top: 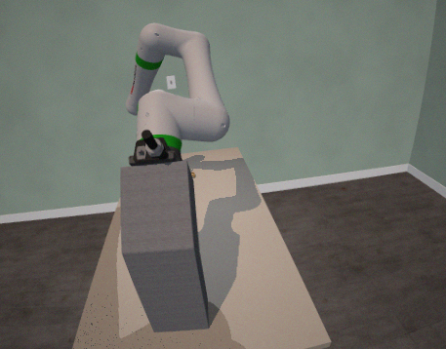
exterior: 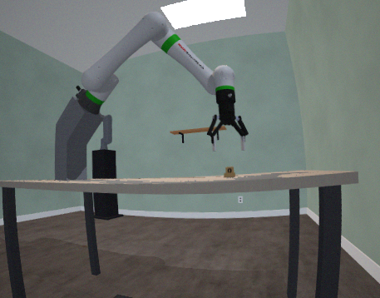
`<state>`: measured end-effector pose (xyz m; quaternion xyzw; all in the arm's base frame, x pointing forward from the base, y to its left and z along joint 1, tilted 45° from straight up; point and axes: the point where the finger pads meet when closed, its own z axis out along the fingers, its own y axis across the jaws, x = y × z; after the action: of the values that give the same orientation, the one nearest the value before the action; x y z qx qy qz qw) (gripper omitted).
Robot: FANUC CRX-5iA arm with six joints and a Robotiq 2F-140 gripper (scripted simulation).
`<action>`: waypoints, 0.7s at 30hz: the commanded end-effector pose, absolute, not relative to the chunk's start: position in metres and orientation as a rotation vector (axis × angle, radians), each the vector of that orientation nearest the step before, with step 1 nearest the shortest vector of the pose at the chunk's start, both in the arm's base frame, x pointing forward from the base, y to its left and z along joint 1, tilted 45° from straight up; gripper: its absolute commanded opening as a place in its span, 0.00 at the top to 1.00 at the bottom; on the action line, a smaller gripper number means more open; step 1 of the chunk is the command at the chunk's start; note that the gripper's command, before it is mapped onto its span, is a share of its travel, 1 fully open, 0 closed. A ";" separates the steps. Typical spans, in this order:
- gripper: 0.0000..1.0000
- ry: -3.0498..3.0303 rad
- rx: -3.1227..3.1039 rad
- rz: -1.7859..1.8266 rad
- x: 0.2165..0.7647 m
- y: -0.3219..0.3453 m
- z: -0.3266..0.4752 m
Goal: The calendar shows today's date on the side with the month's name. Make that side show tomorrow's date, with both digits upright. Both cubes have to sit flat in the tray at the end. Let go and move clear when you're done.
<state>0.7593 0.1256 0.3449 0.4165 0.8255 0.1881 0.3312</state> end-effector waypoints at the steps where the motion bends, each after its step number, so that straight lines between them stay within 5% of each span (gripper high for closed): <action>1: 0.00 2.056 1.281 0.557 0.760 0.126 0.344; 12: 0.00 1.909 1.548 0.667 0.761 0.125 0.343; 13: 0.64 1.909 1.548 0.667 0.761 0.125 0.343; 21: 0.64 1.909 1.548 0.667 0.761 0.125 0.343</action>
<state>0.7609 0.1253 0.3430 0.5812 0.7167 0.2504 0.2930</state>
